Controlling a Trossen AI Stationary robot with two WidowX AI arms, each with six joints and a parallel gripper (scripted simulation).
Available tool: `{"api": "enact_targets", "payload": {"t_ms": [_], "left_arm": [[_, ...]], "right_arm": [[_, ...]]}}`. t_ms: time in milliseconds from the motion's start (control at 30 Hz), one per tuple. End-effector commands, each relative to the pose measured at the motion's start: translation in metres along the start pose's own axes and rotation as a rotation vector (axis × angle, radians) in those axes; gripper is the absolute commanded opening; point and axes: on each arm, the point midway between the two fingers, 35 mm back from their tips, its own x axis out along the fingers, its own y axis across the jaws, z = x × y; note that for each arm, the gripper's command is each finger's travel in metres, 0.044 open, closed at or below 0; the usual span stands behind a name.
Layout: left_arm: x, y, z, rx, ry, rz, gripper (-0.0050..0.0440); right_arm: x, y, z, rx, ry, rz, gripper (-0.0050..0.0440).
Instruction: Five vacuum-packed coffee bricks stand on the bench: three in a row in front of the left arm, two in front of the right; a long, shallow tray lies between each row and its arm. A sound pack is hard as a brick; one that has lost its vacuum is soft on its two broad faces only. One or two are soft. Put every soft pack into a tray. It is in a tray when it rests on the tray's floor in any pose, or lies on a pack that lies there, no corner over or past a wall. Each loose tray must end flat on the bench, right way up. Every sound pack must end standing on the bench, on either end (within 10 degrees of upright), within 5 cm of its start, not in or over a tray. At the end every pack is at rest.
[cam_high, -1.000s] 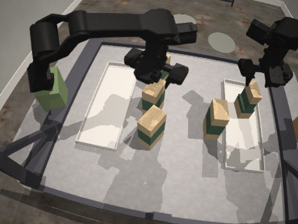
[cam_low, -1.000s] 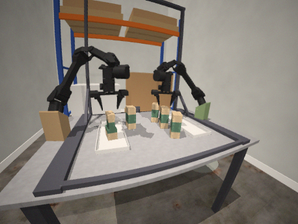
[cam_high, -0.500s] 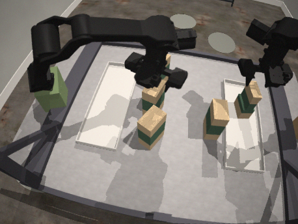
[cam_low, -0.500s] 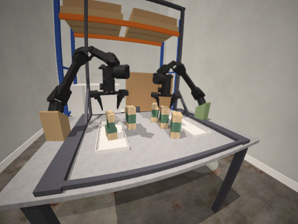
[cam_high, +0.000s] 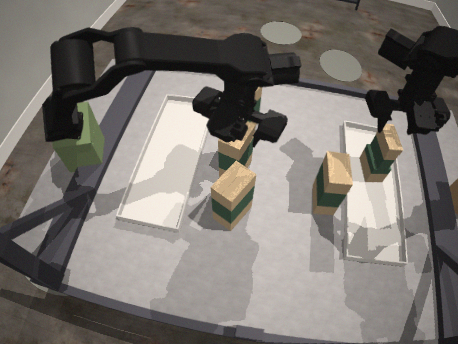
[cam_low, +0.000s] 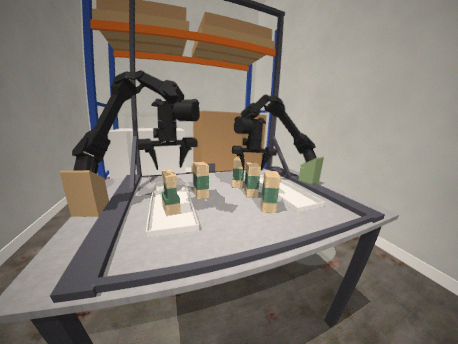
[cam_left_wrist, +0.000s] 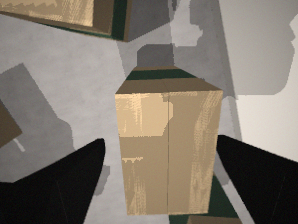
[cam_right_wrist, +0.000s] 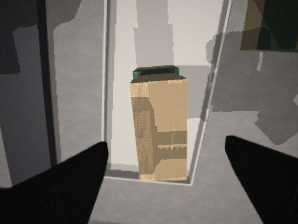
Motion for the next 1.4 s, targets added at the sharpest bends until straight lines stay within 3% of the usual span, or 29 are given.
{"api": "enact_targets", "payload": {"t_ms": [0, 900, 1367], "left_arm": [[0.001, 0.003, 0.003, 0.004, 0.002, 0.011, 0.0375], [0.034, 0.003, 0.003, 0.004, 0.002, 0.012, 0.0375], [0.034, 0.003, 0.003, 0.004, 0.002, 0.012, 0.0375]], "right_arm": [[-0.004, -0.003, 0.0, -0.012, 0.013, -0.009, 0.0368], [-0.004, -0.003, 0.0, -0.012, 0.013, -0.009, 0.0368], [-0.004, -0.003, 0.0, -0.012, 0.013, -0.009, 0.0368]]}}
